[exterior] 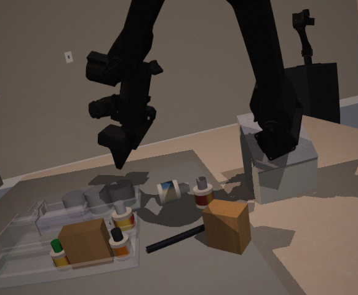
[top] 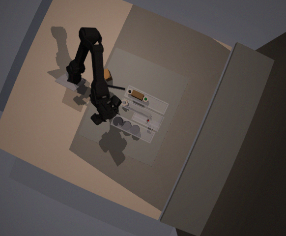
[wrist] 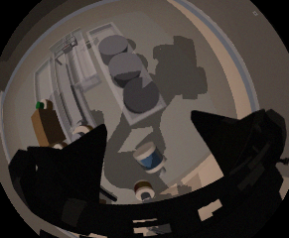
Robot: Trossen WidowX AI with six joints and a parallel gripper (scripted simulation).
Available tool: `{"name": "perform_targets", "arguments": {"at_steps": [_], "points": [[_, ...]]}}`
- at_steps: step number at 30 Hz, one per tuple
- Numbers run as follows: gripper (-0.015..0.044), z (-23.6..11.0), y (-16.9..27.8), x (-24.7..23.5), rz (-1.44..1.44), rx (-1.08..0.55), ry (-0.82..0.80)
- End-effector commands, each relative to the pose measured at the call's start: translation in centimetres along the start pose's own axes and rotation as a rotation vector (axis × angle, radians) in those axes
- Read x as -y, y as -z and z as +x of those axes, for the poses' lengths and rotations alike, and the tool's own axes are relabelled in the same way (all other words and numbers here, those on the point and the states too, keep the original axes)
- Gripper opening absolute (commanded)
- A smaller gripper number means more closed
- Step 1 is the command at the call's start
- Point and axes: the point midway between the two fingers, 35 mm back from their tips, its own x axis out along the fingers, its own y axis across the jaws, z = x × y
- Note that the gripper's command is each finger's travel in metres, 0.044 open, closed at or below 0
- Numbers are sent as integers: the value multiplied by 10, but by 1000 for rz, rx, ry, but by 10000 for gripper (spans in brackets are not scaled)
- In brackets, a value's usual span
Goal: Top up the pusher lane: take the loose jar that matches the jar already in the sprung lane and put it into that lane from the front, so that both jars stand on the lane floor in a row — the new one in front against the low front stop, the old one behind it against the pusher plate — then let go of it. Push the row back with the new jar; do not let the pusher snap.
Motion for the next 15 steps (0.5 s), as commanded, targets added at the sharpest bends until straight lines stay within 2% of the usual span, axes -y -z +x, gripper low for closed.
{"name": "perform_targets", "arguments": {"at_steps": [1,7,15], "points": [[440,-30,72,3,-177,-222,-35],[440,-63,128,-14,-332,-382,-178],[440,-66,133,-13,-351,-397,-202]]}}
